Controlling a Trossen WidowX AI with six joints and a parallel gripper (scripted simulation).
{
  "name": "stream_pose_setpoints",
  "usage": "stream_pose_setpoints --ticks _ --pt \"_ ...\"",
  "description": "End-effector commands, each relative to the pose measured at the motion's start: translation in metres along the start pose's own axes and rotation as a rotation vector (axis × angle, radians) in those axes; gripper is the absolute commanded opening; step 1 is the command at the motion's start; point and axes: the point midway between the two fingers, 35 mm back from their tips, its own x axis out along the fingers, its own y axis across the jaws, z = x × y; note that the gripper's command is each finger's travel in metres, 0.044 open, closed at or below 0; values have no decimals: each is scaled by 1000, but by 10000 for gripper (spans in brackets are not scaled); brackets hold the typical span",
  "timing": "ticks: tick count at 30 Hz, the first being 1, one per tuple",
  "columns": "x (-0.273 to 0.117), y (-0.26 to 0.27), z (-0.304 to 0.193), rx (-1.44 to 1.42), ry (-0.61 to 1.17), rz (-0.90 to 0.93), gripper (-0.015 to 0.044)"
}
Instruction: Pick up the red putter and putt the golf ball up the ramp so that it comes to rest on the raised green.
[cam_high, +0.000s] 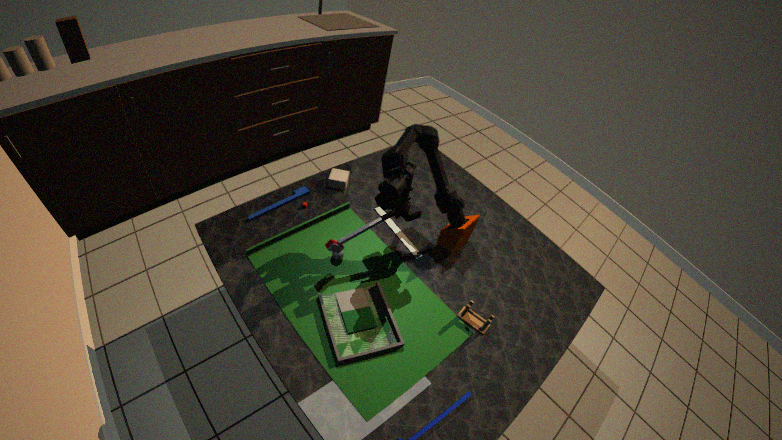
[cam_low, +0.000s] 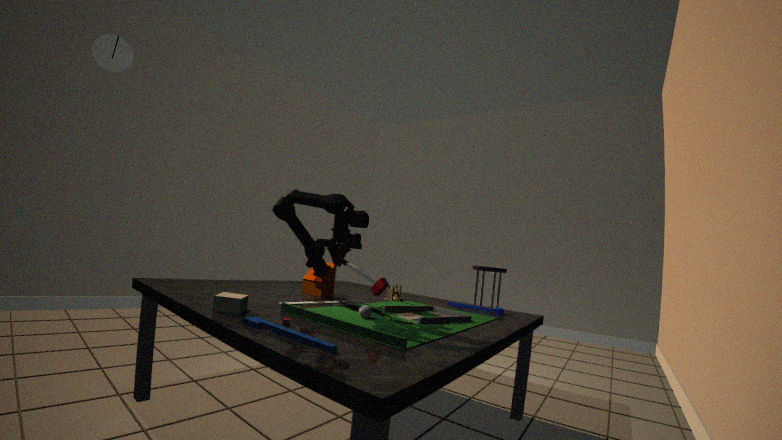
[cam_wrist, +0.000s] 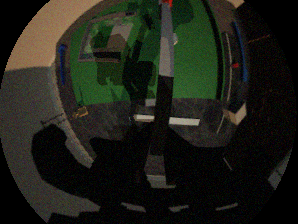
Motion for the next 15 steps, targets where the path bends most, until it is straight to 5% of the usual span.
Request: stream_pose_setpoints --ticks 1,15 --pt "2 -19 -11 121 -7 -18 0" --pt "16 -34 -20 227 -7 -31 0"
